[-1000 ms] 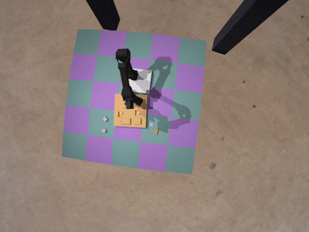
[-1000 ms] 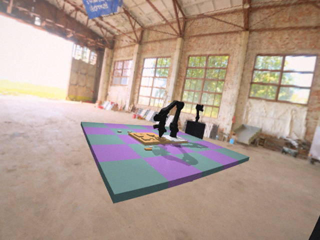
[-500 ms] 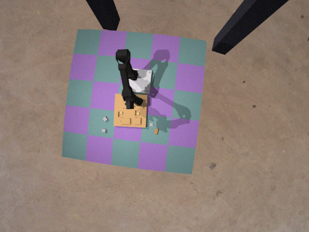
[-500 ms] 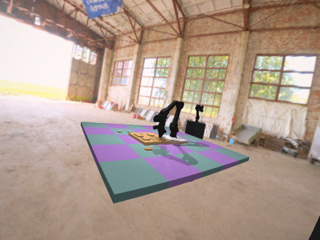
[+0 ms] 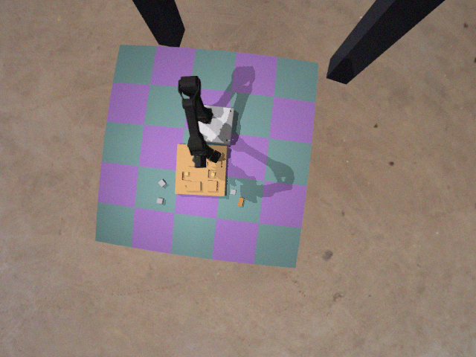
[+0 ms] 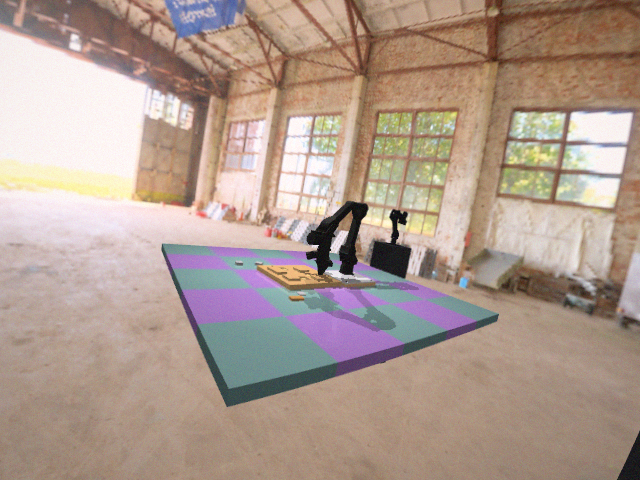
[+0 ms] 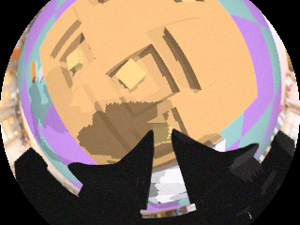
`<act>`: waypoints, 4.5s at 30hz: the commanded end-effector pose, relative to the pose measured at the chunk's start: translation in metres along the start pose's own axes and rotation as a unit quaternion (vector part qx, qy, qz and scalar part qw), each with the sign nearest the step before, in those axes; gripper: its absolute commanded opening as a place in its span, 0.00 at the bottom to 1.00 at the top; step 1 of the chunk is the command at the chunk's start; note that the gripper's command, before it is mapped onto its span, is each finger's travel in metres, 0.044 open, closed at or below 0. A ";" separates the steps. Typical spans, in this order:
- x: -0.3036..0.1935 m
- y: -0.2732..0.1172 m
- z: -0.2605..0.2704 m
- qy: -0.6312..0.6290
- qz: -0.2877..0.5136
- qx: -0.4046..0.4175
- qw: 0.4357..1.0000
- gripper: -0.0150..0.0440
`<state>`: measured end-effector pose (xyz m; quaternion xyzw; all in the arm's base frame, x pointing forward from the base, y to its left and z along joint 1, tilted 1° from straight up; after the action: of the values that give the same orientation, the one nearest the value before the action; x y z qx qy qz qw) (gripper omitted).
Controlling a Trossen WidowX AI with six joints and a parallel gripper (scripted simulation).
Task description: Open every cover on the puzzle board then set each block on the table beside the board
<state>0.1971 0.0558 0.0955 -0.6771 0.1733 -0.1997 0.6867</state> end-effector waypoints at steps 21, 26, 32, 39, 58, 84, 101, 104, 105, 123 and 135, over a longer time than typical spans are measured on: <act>0.001 -0.023 0.001 -0.001 0.000 -0.001 1.000 0.39; 0.001 -0.029 0.001 -0.001 0.000 -0.001 1.000 0.39; 0.000 -0.037 0.001 -0.001 0.001 -0.001 1.000 0.39; 0.000 -0.045 0.000 -0.002 0.001 -0.001 1.000 0.39; 0.000 -0.093 0.000 -0.002 0.001 -0.002 1.000 0.39; -0.017 -0.102 0.072 -0.002 0.002 0.001 1.000 0.39; -0.046 -0.102 0.123 -0.001 0.004 0.004 1.000 0.39; -0.053 -0.102 0.132 -0.001 0.004 0.004 1.000 0.39; -0.056 -0.102 0.135 -0.001 0.004 0.004 1.000 0.39; -0.096 -0.097 0.174 -0.001 0.006 0.006 1.000 0.39; -0.095 -0.077 0.177 -0.001 0.006 0.006 1.000 0.39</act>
<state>0.2017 0.2563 0.1821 -0.6680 0.1732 -0.1955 0.6968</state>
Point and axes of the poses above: the point midway between the two fingers, 35 mm back from their tips, its own y axis out along the fingers, its own z axis across the jaws, x = y × z, the point moved 6 cm from there along -y, back along the fingers, and after that the axes turned 15 degrees about y, right-handed, at the moved point
